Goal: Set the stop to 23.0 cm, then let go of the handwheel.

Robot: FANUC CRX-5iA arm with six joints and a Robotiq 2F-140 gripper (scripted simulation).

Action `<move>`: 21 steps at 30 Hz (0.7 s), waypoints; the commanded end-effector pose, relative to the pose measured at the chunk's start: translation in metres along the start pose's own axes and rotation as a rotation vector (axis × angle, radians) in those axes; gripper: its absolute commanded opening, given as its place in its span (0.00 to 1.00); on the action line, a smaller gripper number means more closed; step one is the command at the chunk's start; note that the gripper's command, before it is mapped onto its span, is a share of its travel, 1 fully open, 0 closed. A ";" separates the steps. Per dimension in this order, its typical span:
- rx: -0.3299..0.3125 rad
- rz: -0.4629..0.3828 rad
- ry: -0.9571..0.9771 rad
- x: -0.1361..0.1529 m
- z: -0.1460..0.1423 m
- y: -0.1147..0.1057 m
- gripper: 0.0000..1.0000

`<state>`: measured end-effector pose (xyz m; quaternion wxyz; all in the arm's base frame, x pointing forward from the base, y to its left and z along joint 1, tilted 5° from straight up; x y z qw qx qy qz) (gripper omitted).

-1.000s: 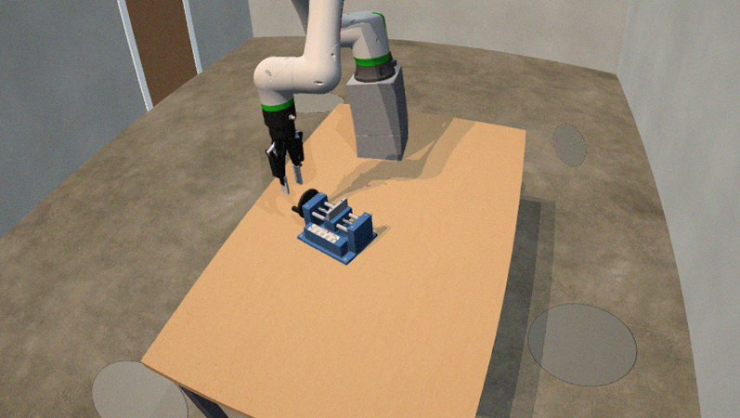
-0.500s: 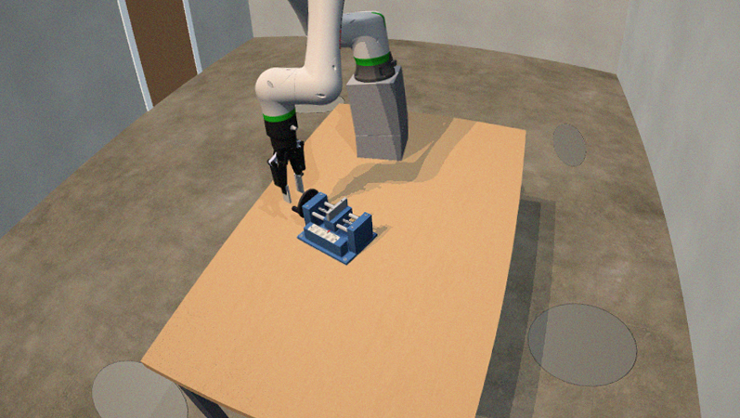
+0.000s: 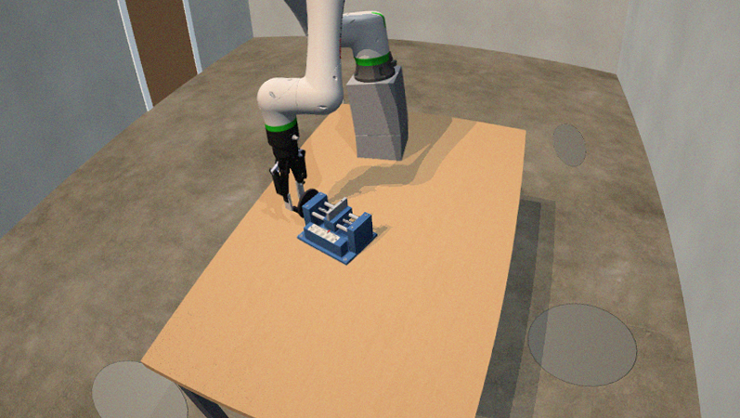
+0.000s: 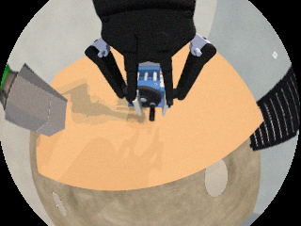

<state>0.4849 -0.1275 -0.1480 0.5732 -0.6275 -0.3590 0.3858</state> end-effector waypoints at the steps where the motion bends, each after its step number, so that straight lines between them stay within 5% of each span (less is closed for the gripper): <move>1: -0.001 0.000 0.000 0.000 0.000 0.004 0.33; 11: -0.001 0.000 0.000 0.000 0.000 0.033 0.33; 21: -0.001 0.000 0.000 0.000 0.000 0.038 0.33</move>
Point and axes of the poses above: the point where the finger pads meet when closed, its own y axis out along the fingers, its own z axis across the jaws, x = y × z, the point moved 5 cm from there along -y, back along the fingers, and after that the axes turned 8 degrees about y, right-handed, at the moved point
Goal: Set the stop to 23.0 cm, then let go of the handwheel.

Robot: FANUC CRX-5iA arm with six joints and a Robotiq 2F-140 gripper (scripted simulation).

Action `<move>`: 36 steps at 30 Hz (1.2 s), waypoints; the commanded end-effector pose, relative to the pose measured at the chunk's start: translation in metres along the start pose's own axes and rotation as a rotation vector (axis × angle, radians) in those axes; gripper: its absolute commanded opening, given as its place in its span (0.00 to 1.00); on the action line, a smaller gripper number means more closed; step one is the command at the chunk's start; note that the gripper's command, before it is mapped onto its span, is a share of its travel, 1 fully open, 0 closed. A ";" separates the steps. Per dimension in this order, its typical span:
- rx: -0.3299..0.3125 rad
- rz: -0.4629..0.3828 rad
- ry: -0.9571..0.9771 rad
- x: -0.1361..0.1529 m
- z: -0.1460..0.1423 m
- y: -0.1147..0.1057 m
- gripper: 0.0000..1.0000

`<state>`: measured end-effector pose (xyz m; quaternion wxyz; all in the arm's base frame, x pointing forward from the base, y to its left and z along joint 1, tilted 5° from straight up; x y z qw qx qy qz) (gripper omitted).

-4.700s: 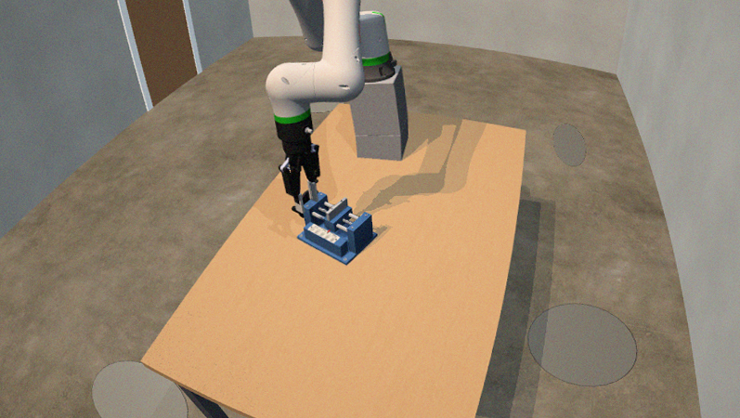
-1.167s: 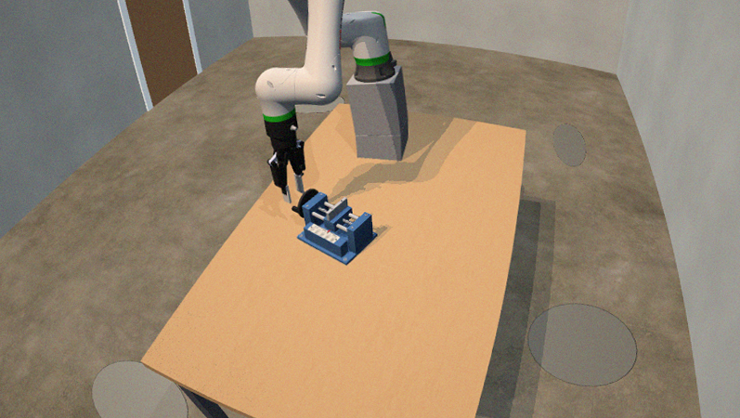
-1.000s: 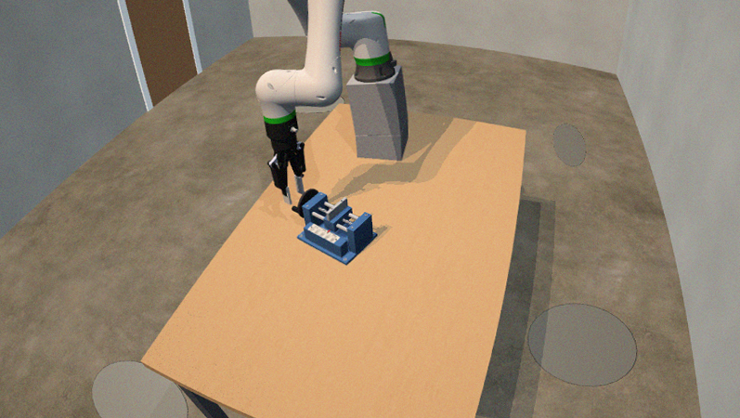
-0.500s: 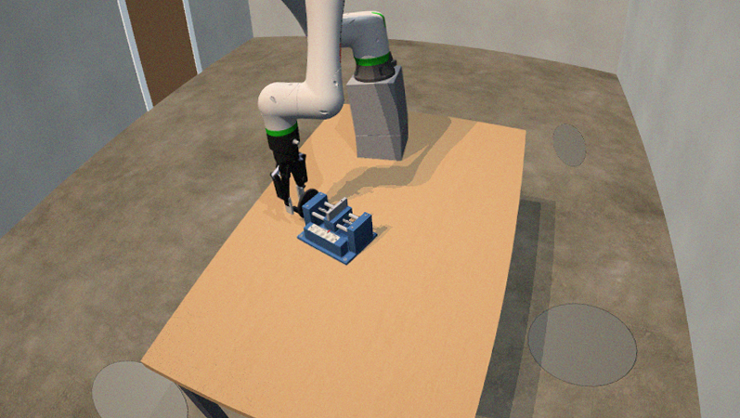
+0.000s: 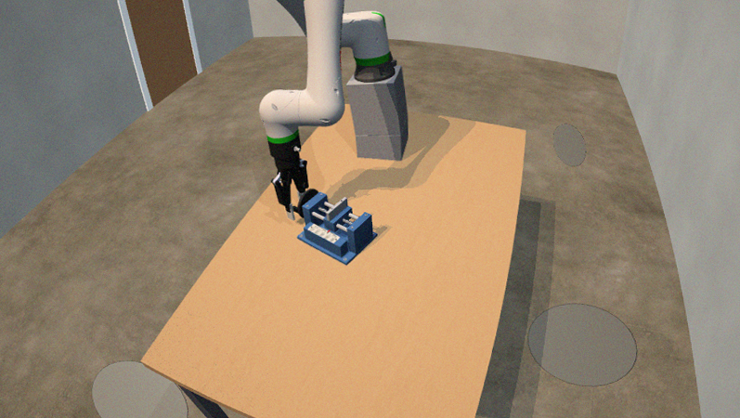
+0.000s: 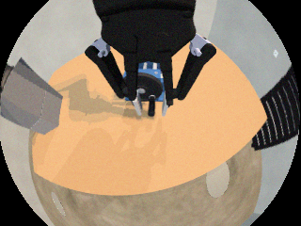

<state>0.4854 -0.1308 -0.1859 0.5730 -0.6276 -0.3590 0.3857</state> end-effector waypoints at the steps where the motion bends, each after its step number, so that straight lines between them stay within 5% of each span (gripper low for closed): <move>1: 0.000 0.000 0.000 0.000 0.000 0.000 0.33; 9: 0.000 0.000 0.000 0.000 0.000 0.000 0.33; 10: 0.000 0.000 0.000 0.000 0.000 0.000 0.04; 36: 0.000 0.000 0.000 0.000 0.000 0.000 0.04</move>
Point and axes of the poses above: the point where the finger pads meet when closed, its own y axis out along the fingers, its own z axis across the jaws, x = y × z, the point moved 5 cm from there along -y, back along the fingers, and after that the axes turned 8 degrees about y, right-handed, at the moved point
